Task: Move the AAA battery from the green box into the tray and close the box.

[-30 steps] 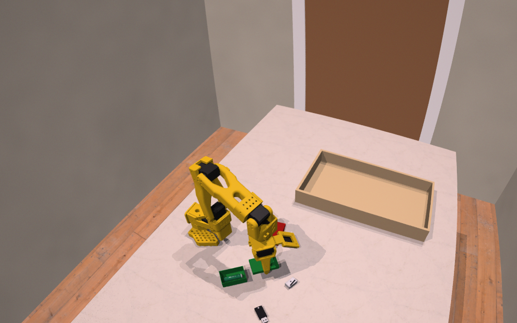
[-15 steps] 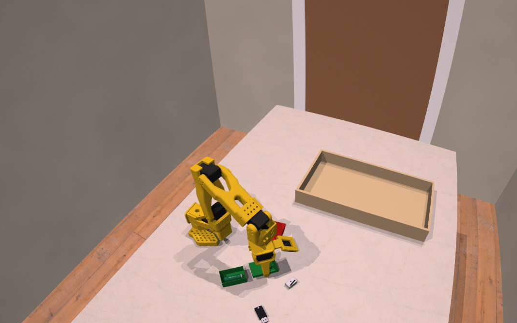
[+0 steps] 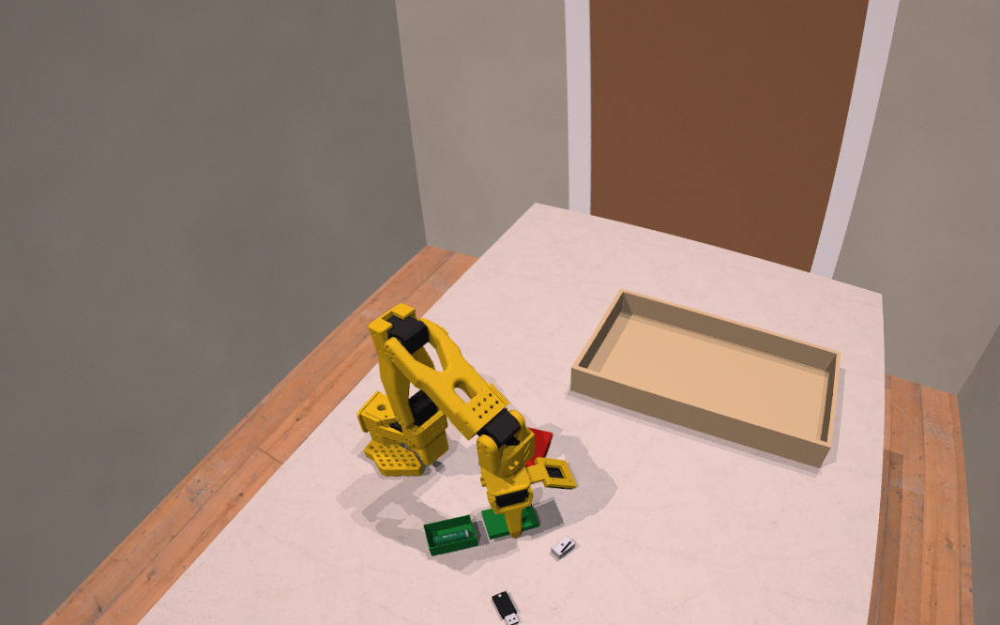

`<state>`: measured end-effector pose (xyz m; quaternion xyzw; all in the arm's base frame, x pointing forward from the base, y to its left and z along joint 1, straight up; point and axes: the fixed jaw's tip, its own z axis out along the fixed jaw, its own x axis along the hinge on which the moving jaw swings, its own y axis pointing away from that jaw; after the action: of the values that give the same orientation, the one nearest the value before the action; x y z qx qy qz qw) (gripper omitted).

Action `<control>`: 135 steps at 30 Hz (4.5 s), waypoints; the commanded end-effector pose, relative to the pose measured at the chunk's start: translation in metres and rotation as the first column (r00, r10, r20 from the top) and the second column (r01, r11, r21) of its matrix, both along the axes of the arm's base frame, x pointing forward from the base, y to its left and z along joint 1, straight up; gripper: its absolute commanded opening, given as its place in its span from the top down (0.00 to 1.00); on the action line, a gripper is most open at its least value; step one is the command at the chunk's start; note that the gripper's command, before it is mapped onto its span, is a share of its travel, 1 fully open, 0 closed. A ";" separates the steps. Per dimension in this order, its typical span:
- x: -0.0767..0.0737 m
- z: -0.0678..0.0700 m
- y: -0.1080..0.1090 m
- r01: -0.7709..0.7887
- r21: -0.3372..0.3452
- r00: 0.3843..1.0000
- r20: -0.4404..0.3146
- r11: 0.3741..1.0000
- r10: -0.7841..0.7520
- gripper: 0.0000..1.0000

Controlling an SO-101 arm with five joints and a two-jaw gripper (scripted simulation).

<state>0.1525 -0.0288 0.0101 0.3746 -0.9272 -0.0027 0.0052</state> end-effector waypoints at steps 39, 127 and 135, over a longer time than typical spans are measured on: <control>-0.002 -0.004 0.002 -0.002 -0.001 1.000 0.012 1.000 0.002 0.78; -0.001 0.000 0.002 -0.002 -0.001 1.000 0.012 1.000 0.002 0.71; 0.000 0.010 0.002 -0.002 -0.001 1.000 0.012 1.000 0.002 0.71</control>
<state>0.1427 -0.0264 0.0089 0.3750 -0.9265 -0.0158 0.0246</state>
